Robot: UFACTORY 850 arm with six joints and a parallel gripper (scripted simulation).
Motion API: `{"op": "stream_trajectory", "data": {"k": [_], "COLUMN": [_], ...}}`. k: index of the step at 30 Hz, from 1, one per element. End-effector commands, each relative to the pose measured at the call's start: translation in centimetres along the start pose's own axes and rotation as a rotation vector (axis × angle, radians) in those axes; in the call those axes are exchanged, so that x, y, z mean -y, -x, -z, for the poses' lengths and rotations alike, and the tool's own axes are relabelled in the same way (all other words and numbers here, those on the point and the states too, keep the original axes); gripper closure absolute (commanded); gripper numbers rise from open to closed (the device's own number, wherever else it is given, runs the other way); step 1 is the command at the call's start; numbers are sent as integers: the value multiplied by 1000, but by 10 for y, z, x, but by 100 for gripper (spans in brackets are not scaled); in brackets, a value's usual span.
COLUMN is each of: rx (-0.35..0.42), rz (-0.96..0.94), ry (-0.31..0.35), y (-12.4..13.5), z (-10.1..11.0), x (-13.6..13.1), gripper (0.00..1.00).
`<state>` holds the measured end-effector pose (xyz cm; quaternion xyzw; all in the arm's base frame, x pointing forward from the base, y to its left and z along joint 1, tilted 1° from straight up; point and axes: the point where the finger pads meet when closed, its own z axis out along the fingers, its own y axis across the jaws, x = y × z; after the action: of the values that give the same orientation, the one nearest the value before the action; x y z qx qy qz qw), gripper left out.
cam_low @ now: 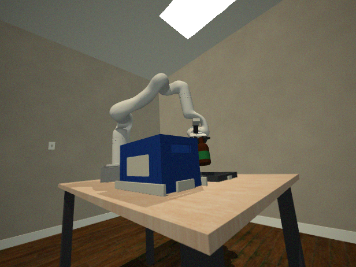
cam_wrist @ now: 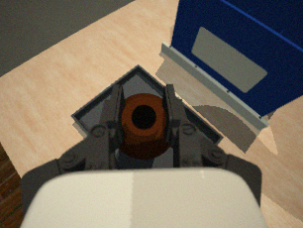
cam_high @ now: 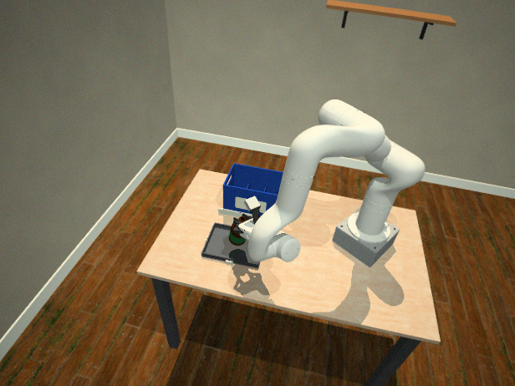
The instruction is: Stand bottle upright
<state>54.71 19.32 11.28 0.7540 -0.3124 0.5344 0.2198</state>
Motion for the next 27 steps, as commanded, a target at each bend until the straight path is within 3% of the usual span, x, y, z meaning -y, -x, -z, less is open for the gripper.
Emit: {"op": "stream_trajectory", "data": {"k": [1, 27], "rx": [-5, -5], "rz": [-2, -2], "ry": [-1, -1], "y": [-1, -2], "z": [0, -2], "x": [1, -2], "gripper": [100, 100]}}
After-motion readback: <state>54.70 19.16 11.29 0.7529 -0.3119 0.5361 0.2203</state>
